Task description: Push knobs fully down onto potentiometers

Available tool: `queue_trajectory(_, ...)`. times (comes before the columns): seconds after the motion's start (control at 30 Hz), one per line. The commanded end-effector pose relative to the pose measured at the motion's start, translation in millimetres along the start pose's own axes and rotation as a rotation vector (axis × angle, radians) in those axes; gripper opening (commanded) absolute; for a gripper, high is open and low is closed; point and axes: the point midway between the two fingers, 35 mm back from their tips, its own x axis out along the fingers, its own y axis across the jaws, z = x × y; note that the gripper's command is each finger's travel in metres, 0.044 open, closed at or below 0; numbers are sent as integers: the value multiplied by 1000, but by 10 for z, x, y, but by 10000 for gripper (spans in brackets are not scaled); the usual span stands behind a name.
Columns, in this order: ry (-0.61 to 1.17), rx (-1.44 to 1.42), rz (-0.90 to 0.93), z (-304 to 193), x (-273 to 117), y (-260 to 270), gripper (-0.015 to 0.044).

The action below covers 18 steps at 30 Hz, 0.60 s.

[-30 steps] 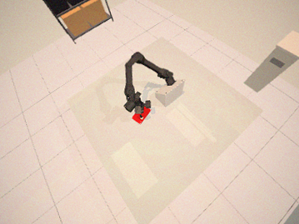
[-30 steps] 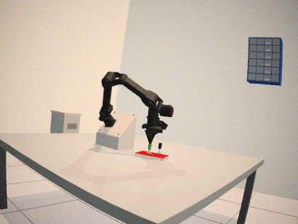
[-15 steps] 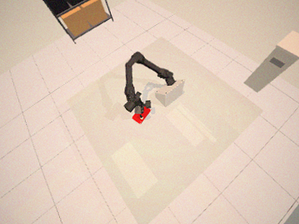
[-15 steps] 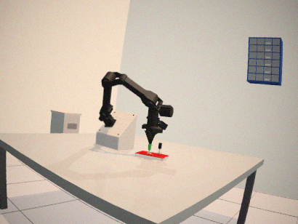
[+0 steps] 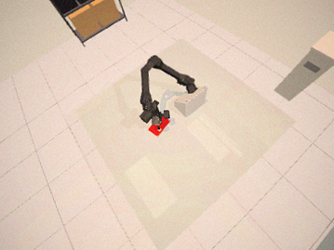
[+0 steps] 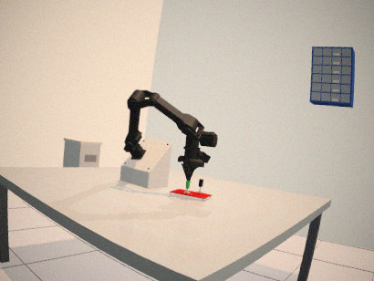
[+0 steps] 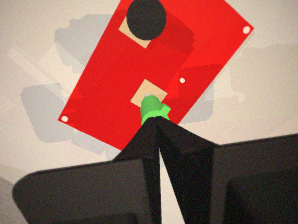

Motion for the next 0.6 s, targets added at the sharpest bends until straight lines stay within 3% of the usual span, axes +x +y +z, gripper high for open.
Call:
queue_trajectory(0.0,5,12,4,-7,83,-19,0)
queue_trajectory(0.57,5,12,4,-8,115,-19,0)
